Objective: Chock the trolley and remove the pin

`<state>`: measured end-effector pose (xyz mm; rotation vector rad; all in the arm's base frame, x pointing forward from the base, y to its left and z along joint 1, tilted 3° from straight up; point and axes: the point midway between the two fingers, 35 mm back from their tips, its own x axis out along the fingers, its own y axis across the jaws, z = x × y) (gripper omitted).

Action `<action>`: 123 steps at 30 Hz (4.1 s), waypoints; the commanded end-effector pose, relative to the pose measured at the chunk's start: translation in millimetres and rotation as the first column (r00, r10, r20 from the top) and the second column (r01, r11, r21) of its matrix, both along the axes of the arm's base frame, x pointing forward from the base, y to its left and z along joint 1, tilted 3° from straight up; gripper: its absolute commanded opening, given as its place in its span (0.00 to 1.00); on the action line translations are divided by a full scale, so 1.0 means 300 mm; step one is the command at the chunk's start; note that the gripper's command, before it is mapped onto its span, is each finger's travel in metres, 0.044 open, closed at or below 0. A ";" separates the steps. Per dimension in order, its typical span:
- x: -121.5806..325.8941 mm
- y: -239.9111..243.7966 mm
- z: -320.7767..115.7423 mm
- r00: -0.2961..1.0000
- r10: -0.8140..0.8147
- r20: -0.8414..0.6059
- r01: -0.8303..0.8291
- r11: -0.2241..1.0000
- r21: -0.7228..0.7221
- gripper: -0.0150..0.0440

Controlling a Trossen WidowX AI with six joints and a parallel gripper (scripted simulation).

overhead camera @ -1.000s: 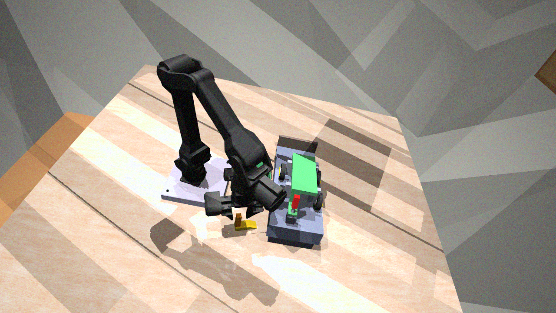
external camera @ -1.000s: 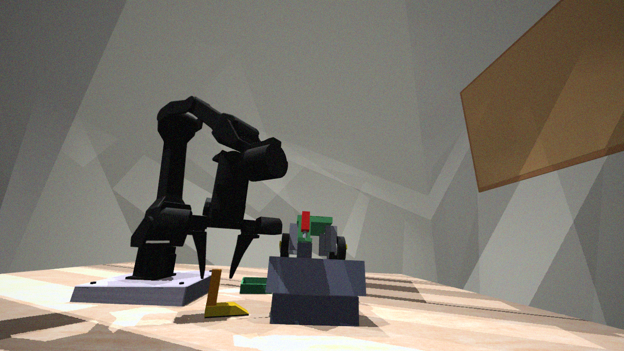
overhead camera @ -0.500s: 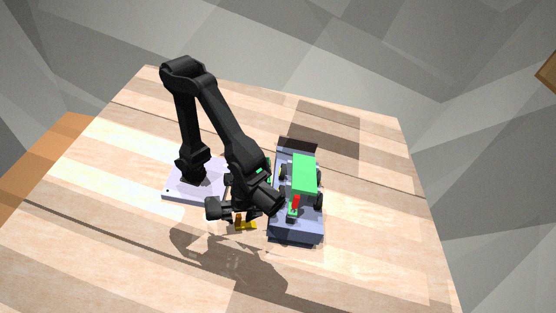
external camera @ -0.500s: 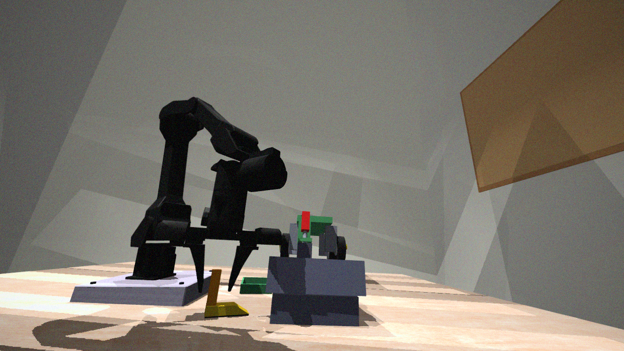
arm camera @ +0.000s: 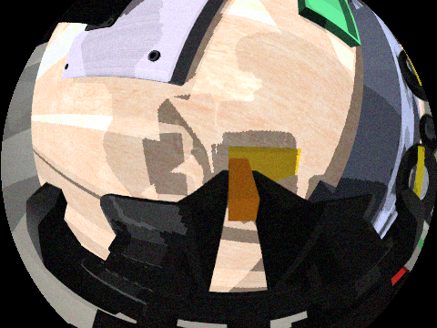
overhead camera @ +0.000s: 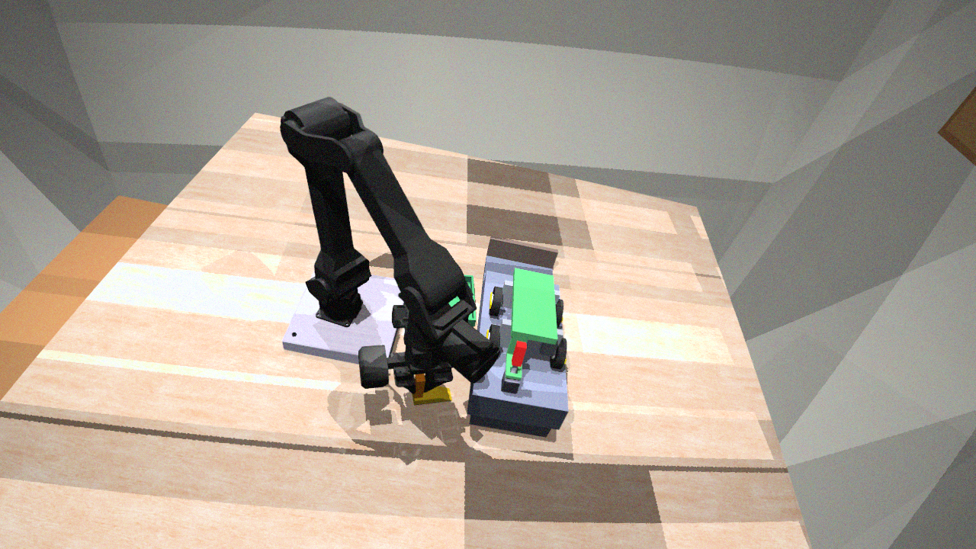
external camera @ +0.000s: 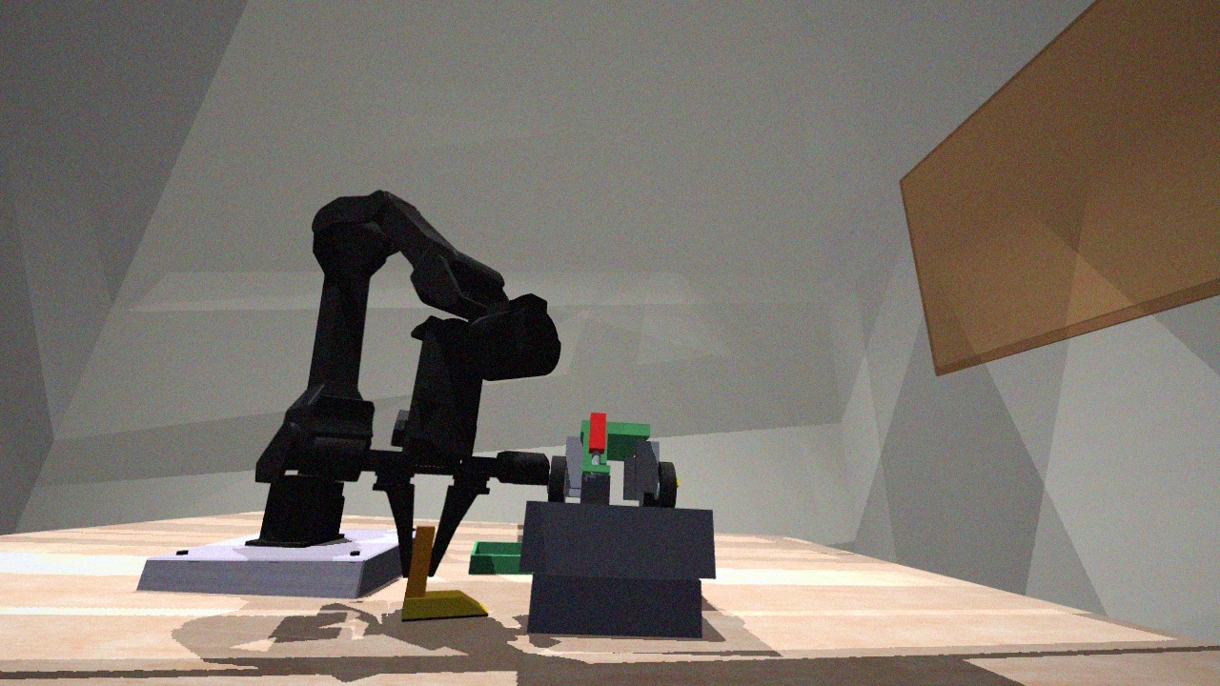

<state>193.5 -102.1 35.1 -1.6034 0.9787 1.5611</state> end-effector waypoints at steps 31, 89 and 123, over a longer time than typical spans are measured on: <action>-0.027 0.032 0.248 1.000 0.004 -0.006 -0.004 1.000 0.000 0.25; 0.000 0.028 0.490 0.746 -0.665 0.033 0.665 0.747 0.005 0.25; 0.000 0.027 0.491 -0.283 -0.957 0.059 0.958 -0.280 0.058 0.25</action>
